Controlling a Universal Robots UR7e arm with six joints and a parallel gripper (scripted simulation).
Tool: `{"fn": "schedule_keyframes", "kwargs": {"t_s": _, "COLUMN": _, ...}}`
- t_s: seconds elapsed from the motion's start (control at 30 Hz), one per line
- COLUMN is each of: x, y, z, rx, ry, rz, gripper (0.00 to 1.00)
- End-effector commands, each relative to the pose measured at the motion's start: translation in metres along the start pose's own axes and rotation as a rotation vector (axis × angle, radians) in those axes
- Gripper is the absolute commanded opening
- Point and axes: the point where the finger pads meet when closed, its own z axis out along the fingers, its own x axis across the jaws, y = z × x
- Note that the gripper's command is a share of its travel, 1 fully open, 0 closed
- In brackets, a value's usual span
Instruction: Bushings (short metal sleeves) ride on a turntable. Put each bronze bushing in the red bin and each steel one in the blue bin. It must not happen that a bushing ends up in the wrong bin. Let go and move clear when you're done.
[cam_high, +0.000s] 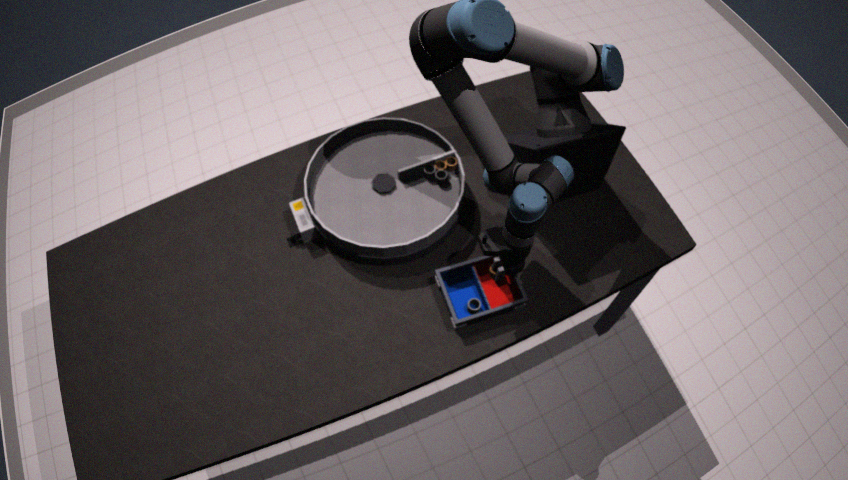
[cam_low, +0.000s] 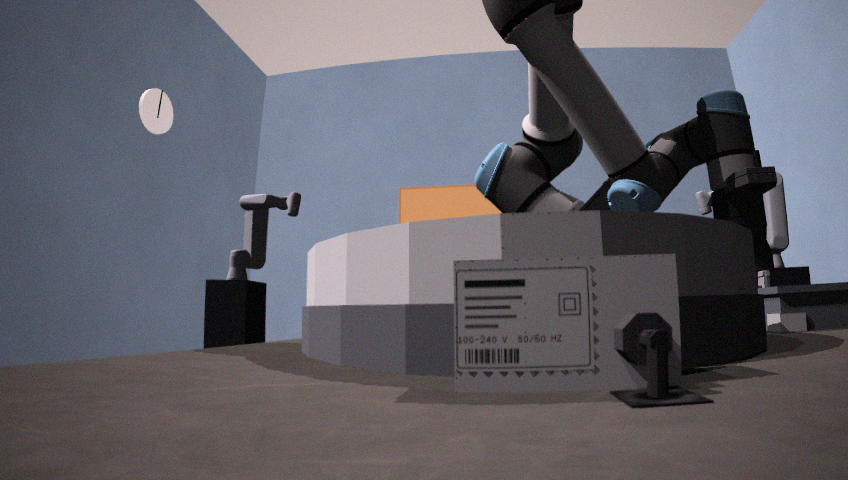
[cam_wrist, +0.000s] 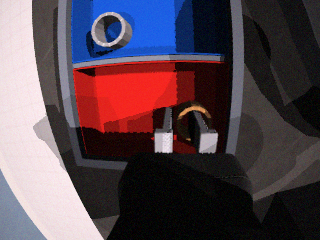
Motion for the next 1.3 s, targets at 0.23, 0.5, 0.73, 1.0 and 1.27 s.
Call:
{"fn": "schedule_keyframes", "kwargs": {"t_s": 0.23, "x": -0.0001, "y": -0.0003, "z": -0.0004, "rx": 0.001, "ry": -0.001, "rz": 0.0, "gripper": 0.42}}
{"fn": "schedule_keyframes", "kwargs": {"t_s": 0.5, "x": -0.0001, "y": -0.0003, "z": -0.0004, "rx": 0.001, "ry": -0.001, "rz": 0.0, "gripper": 0.42}}
{"fn": "schedule_keyframes", "kwargs": {"t_s": 0.73, "x": -0.0001, "y": -0.0003, "z": -0.0004, "rx": 0.001, "ry": -0.001, "rz": 0.0, "gripper": 0.42}}
{"fn": "schedule_keyframes", "kwargs": {"t_s": 1.0, "x": -0.0006, "y": -0.0012, "z": -0.0053, "rx": 0.001, "ry": -0.001, "rz": 0.0, "gripper": 0.42}}
{"fn": "schedule_keyframes", "kwargs": {"t_s": 1.27, "x": -0.0006, "y": -0.0012, "z": -0.0053, "rx": 0.001, "ry": -0.001, "rz": 0.0, "gripper": 0.42}}
